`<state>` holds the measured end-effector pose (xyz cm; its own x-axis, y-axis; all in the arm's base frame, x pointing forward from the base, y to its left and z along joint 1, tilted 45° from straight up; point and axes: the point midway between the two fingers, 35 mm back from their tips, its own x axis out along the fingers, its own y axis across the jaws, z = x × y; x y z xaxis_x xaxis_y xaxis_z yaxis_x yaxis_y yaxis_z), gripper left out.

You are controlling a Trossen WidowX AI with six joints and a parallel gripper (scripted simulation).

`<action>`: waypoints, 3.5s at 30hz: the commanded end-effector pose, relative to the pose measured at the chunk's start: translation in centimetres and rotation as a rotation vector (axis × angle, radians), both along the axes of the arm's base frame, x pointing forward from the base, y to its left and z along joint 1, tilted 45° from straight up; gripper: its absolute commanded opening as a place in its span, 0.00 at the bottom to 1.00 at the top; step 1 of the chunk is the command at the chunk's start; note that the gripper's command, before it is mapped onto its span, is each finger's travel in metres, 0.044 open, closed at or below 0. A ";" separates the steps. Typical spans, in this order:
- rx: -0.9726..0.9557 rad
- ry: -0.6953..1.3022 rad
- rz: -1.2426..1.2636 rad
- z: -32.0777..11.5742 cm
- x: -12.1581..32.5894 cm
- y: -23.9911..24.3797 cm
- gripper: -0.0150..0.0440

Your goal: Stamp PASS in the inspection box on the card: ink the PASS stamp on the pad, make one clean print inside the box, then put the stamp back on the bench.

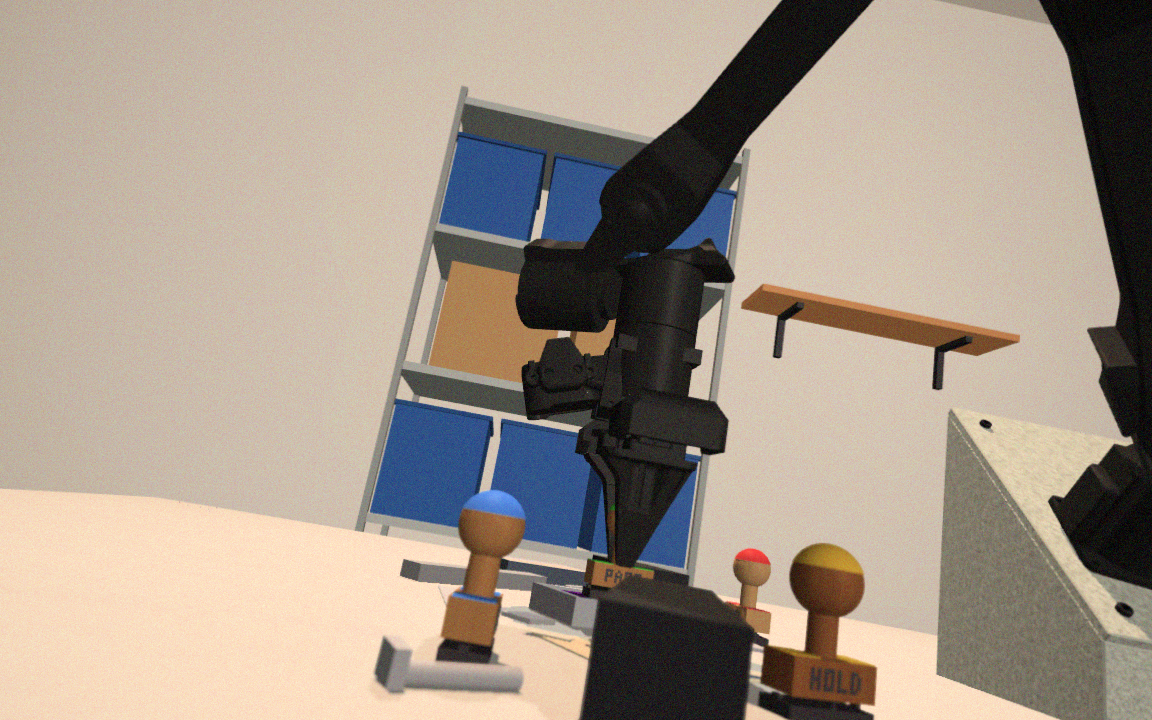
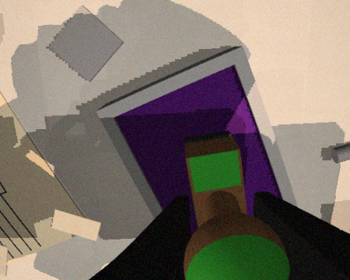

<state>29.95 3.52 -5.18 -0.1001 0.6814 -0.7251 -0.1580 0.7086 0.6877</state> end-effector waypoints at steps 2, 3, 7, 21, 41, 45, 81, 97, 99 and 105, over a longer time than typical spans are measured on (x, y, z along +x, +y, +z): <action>0.006 0.002 -0.004 -0.1 0.0 0.2 0.25; 0.006 0.002 -0.004 -0.1 0.0 0.2 0.25; 0.006 0.002 -0.004 -0.1 0.0 0.2 0.25; 0.006 0.002 -0.004 -0.1 0.0 0.2 0.25; 0.006 0.002 -0.004 -0.1 0.0 0.2 0.25; 0.006 0.002 -0.004 -0.1 0.0 0.2 0.25; 0.004 0.001 -0.005 1.7 0.4 -1.6 0.25; 0.003 0.002 -0.005 3.5 0.6 -3.4 0.25; 0.003 0.002 -0.004 3.8 0.6 -3.6 0.25; 0.004 0.000 -0.003 4.2 0.6 -3.8 0.25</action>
<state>30.40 -0.10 -1.42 -0.1029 0.6905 -0.7159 -0.1410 0.7024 0.6977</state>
